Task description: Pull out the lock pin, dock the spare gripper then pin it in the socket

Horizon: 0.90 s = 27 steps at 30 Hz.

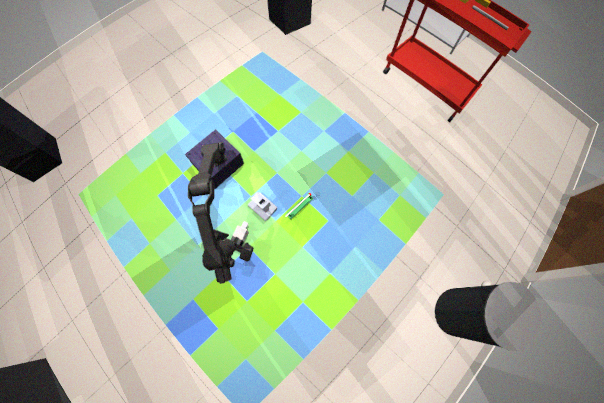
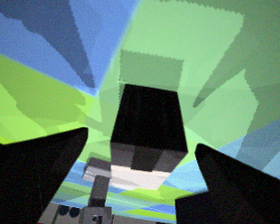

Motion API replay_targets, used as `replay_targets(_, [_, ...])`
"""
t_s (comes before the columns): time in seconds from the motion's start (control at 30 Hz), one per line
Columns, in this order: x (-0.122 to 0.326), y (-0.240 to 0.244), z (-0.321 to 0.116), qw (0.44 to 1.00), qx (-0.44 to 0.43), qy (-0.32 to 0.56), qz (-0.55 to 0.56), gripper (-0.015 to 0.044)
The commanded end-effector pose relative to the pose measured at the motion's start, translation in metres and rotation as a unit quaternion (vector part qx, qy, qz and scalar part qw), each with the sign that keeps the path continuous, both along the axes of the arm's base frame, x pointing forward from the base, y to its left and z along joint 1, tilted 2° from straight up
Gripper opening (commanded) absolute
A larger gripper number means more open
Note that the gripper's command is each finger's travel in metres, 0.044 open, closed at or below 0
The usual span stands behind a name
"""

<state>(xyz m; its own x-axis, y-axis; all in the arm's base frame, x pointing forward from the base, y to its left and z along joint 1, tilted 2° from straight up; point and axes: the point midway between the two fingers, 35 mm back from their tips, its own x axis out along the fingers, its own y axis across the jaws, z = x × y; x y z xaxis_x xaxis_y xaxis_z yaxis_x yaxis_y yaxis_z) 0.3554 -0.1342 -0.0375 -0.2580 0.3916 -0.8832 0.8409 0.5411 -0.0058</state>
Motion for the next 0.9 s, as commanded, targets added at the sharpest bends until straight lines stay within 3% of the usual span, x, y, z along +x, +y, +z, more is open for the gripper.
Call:
replay_targets(0.0, [-0.001,0.000,-0.008,1.000,0.001,0.001,-0.002,0.0440])
replay_targets(0.37, [-0.001,0.000,-0.020,1.000,0.001,0.001,-0.002,0.0440])
replay_targets(0.7, [-0.001,0.000,-0.020,1.000,0.001,0.001,-0.002,0.0177])
replay_targets(0.87, [-0.001,0.000,-0.020,1.000,0.001,0.001,-0.002,0.0144])
